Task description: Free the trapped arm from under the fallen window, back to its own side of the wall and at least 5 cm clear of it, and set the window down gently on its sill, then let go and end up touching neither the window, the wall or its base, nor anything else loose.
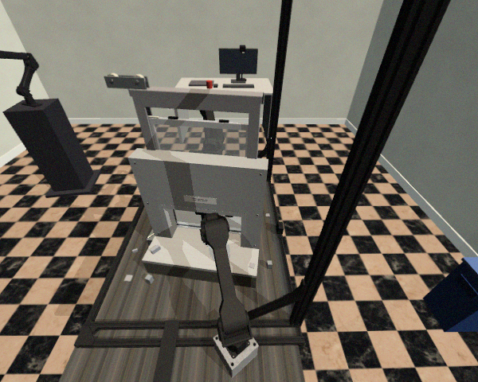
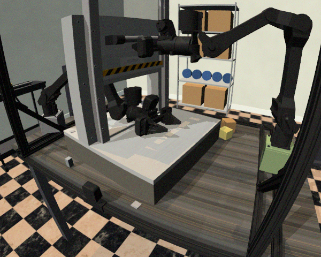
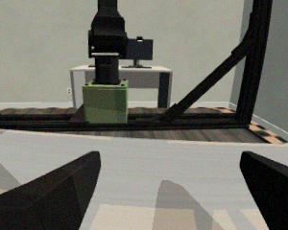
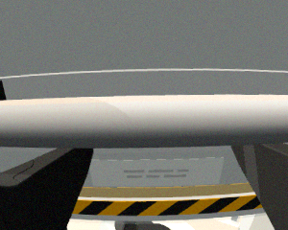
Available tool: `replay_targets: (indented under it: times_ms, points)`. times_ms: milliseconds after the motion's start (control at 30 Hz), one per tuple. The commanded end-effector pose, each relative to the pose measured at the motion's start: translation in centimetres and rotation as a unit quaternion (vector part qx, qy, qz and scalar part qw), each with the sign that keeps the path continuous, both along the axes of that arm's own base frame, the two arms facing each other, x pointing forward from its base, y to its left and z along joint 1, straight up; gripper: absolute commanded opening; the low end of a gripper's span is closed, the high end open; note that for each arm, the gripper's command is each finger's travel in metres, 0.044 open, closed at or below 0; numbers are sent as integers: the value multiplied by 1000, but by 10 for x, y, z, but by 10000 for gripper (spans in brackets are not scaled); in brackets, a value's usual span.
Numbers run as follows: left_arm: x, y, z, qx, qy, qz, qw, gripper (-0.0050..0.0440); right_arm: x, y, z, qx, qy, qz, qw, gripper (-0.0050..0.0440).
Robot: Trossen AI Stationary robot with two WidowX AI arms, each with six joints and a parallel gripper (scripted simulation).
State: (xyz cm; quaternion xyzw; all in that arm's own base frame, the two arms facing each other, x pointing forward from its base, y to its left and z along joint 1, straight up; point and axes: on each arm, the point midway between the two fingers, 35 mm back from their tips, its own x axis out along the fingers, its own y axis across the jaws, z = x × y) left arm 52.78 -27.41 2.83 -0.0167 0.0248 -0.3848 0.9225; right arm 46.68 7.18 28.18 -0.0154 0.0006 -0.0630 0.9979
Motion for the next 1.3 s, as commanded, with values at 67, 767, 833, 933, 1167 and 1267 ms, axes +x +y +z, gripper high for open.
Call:
replay_targets:
  times_ms: [67, 767, 833, 933, 1167, 1267]
  points:
    - [-11, 13, 11, 3, -16, -1, 1000, 400, -1, 1, 44, 9, -53, 7, 999, 400]
    - [-21, 23, 25, 6, -29, 0, 1000, 400, -1, 0, 45, 9, -54, 7, 998, 400]
    - [-21, 25, 22, 6, -26, 3, 1000, 400, -1, 0, 45, 9, -54, 7, 998, 400]
    - [-37, 42, 23, 6, -27, 1, 1000, 400, -1, 0, 45, 9, -54, 7, 998, 400]
    - [-63, 65, 25, 6, -29, -1, 1000, 400, -1, 0, 45, 9, -54, 7, 998, 400]
    - [-63, 65, 25, 6, -29, -1, 1000, 400, -1, 0, 45, 9, -54, 7, 998, 400]
